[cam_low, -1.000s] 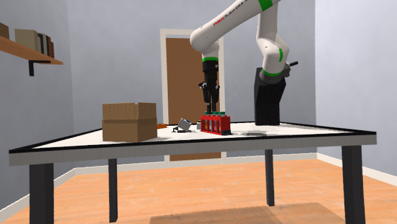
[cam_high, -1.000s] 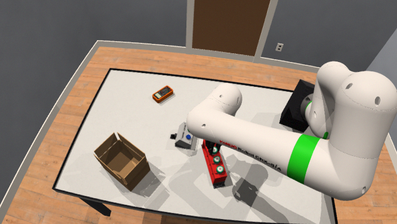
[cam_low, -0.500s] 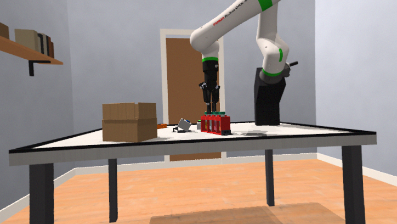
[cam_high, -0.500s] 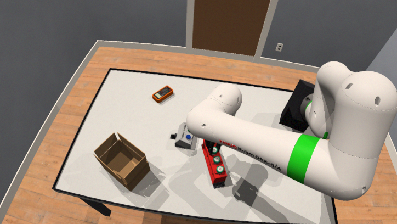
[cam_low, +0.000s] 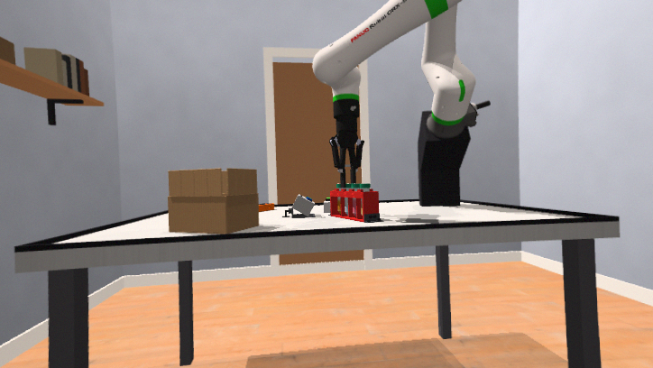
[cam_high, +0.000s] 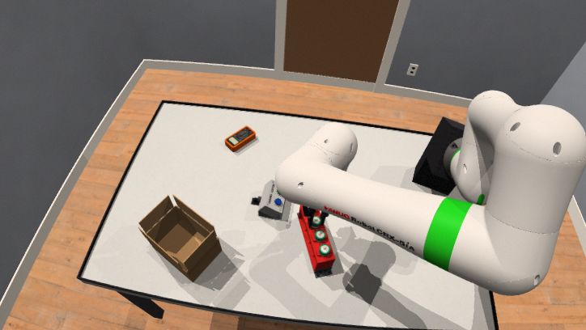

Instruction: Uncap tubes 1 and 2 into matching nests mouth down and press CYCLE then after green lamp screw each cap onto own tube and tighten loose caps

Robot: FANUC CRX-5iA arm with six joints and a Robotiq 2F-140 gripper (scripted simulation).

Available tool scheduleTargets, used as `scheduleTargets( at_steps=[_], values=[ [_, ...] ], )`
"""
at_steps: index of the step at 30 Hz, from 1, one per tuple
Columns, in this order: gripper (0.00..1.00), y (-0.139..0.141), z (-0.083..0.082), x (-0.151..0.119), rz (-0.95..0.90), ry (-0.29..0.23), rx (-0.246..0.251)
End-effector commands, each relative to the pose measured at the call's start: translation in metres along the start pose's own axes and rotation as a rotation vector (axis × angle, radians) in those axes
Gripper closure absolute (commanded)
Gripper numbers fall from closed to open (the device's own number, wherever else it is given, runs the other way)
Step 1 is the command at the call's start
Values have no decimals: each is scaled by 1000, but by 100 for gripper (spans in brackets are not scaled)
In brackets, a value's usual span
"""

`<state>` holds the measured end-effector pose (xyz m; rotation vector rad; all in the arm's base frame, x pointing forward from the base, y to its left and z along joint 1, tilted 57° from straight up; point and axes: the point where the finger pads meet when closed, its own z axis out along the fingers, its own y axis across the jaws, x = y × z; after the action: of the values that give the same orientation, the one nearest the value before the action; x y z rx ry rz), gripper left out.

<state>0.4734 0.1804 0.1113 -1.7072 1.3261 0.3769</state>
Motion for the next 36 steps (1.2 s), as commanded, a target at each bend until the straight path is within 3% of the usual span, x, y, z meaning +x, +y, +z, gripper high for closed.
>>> scheduleTargets(
  at_steps=[1, 11, 12, 22, 36],
  values=[
    [70, 0, -1, 0, 71, 3, 0],
    [70, 0, 0, 0, 179, 3, 0],
    [59, 0, -1, 0, 179, 3, 0],
    [59, 0, -1, 0, 179, 3, 0],
    [59, 0, -37, 0, 179, 3, 0]
  ],
)
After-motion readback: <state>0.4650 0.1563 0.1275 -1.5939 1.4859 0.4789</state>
